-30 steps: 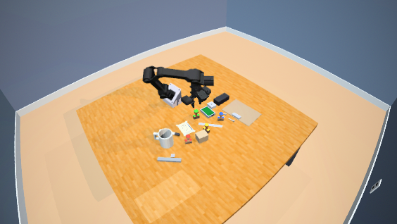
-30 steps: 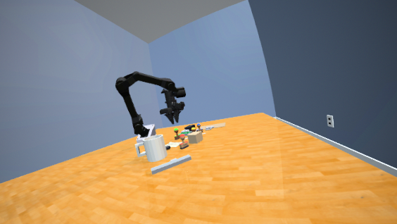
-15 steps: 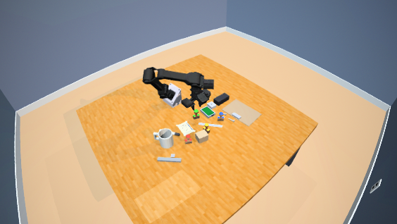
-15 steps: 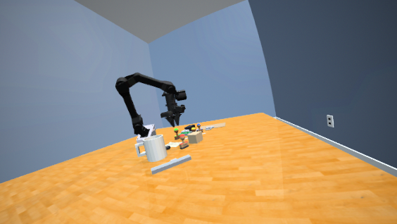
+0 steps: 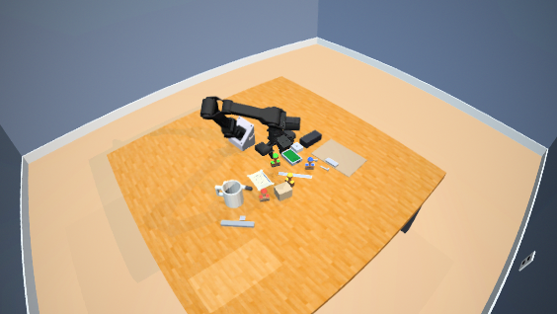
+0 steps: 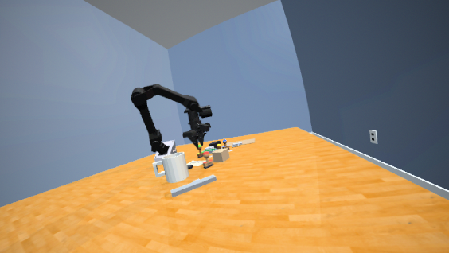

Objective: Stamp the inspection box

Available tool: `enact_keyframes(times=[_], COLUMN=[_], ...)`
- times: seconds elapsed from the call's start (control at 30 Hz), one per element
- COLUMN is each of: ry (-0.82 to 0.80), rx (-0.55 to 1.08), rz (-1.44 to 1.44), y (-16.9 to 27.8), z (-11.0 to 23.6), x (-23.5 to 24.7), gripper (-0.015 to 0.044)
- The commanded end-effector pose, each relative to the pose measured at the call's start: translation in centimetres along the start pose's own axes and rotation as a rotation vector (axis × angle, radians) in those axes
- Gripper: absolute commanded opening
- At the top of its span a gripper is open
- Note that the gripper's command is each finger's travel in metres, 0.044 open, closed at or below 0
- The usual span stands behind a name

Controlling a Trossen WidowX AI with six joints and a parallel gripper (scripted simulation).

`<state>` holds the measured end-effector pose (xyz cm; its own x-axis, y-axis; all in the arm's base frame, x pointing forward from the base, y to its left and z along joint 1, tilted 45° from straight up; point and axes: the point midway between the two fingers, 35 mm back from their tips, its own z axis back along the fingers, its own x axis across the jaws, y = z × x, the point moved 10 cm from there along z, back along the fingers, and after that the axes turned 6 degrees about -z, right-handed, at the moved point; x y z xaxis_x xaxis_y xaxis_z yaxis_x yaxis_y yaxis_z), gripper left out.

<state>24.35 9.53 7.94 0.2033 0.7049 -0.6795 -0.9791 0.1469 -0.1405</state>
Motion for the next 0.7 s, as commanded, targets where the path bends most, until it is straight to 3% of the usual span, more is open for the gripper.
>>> enact_keyframes(times=[0.0,0.67], ry=[0.007,0.005], rx=[-0.002,0.001], rz=[0.005,-0.001], y=[0.1,0.3], z=[-0.7,-3.0], x=[-0.1,-0.2], gripper=[0.023,0.0223])
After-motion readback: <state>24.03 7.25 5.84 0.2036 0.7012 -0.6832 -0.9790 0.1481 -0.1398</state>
